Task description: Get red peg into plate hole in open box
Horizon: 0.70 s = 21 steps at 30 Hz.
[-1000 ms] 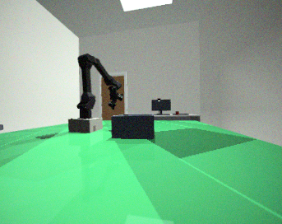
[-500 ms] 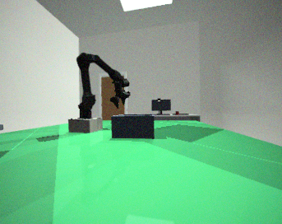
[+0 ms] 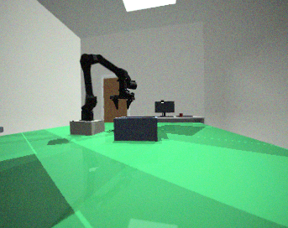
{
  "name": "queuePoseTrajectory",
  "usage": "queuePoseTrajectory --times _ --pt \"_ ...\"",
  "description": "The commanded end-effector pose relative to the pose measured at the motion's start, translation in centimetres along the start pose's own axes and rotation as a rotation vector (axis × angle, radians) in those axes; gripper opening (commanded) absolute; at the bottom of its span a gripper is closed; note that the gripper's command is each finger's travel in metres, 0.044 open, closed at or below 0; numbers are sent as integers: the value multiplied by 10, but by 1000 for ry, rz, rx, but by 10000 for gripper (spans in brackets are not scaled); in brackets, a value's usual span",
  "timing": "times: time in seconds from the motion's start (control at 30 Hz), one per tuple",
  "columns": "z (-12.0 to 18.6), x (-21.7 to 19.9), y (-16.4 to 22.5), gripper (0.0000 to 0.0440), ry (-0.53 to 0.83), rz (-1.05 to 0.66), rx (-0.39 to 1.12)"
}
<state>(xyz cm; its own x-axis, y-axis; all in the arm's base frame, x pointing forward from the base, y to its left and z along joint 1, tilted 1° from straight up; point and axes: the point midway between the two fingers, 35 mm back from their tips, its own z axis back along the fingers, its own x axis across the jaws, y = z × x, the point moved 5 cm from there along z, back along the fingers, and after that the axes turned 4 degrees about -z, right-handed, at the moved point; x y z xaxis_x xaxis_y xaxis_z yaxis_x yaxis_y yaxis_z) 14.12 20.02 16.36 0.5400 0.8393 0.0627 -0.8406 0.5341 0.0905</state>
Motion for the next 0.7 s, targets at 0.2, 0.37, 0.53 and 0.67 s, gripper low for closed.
queuePoseTrajectory --times 0.2,0.37,0.53,0.67 --pt "-15 -24 -27 440 158 -167 -30" --pt "-28 -29 -33 440 191 -193 -36" --pt "-44 -32 -37 440 207 -202 -46" --pt "-60 -33 -41 440 207 -202 -58"
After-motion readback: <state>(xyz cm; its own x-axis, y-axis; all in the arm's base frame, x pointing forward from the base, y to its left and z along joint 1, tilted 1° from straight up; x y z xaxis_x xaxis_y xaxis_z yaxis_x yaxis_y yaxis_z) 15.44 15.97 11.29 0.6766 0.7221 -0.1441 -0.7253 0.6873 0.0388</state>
